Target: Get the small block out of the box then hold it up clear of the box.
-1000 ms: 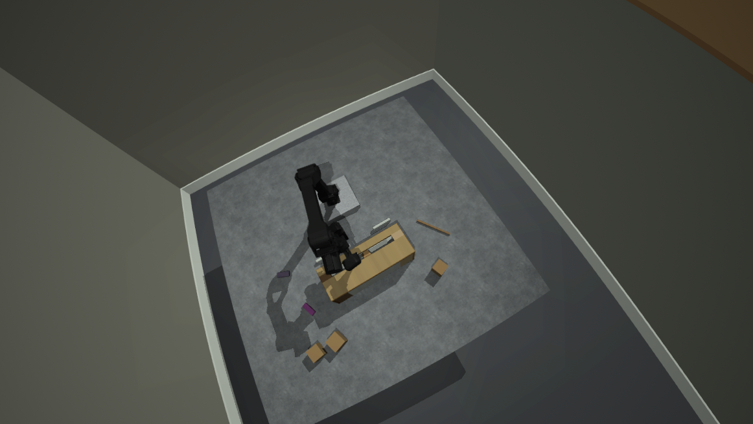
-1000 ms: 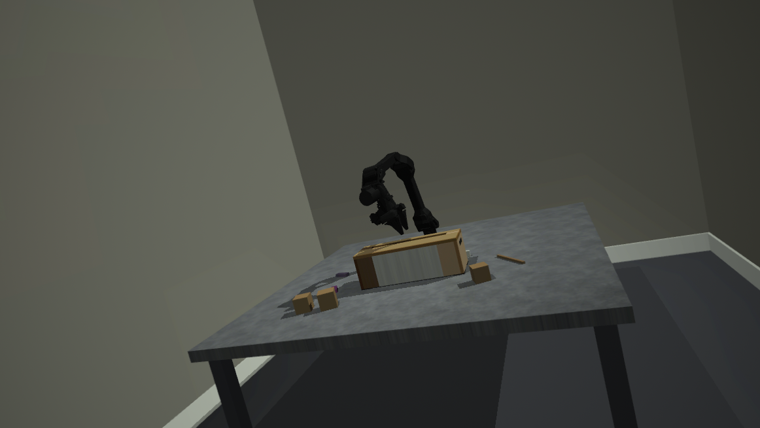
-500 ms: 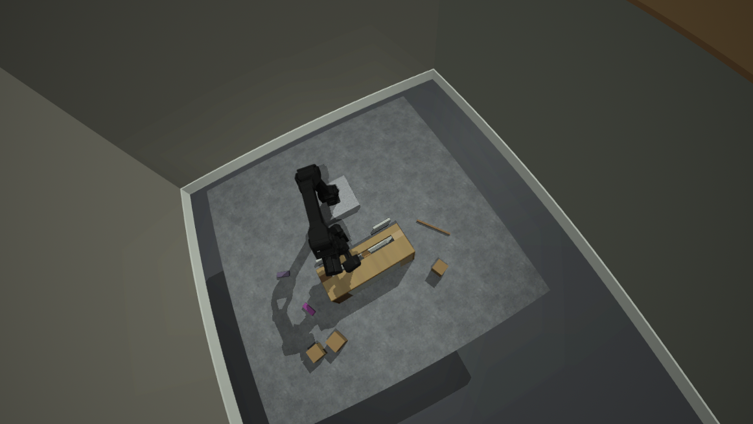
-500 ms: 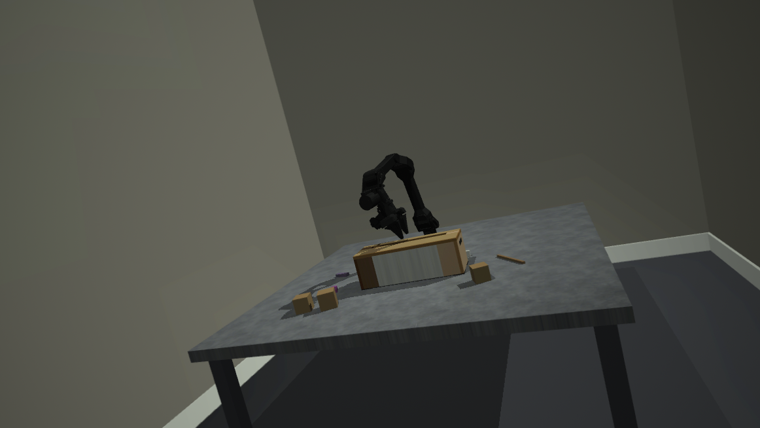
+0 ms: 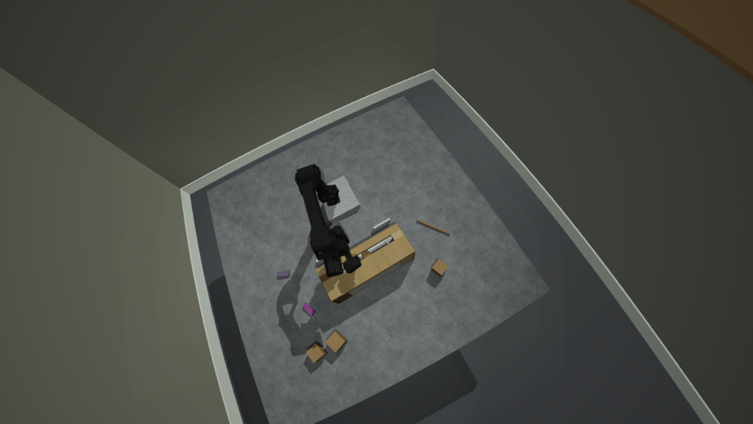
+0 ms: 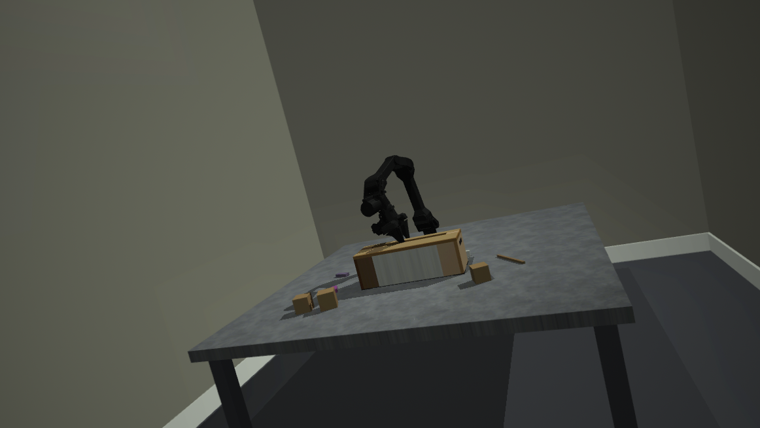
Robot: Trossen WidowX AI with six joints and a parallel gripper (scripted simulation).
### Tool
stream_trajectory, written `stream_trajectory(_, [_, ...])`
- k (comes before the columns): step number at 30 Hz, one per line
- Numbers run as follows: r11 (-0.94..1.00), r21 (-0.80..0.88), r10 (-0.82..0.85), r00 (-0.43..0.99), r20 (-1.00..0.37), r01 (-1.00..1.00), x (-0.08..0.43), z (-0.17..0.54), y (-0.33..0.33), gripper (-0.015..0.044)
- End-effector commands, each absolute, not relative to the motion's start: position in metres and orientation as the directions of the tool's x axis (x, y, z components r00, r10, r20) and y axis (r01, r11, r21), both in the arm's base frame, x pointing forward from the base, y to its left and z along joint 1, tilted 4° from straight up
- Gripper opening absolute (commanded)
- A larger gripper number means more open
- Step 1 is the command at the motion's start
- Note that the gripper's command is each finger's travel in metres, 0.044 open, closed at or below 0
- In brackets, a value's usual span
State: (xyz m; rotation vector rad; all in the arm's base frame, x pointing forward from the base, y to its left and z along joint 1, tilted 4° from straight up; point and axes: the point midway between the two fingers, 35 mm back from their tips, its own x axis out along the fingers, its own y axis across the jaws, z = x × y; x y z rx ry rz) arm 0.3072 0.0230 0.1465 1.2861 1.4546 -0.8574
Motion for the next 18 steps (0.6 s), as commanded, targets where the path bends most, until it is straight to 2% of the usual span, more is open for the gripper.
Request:
stream_trajectory(1, [0.195, 0.089, 0.294, 0.029, -0.955, 0.977, 0.305, 0.137, 0.023, 0.0400])
stream_trajectory(18, [0.195, 0.089, 0.294, 0.028, -0.955, 0.977, 0.300, 0.110, 0.020, 0.0400])
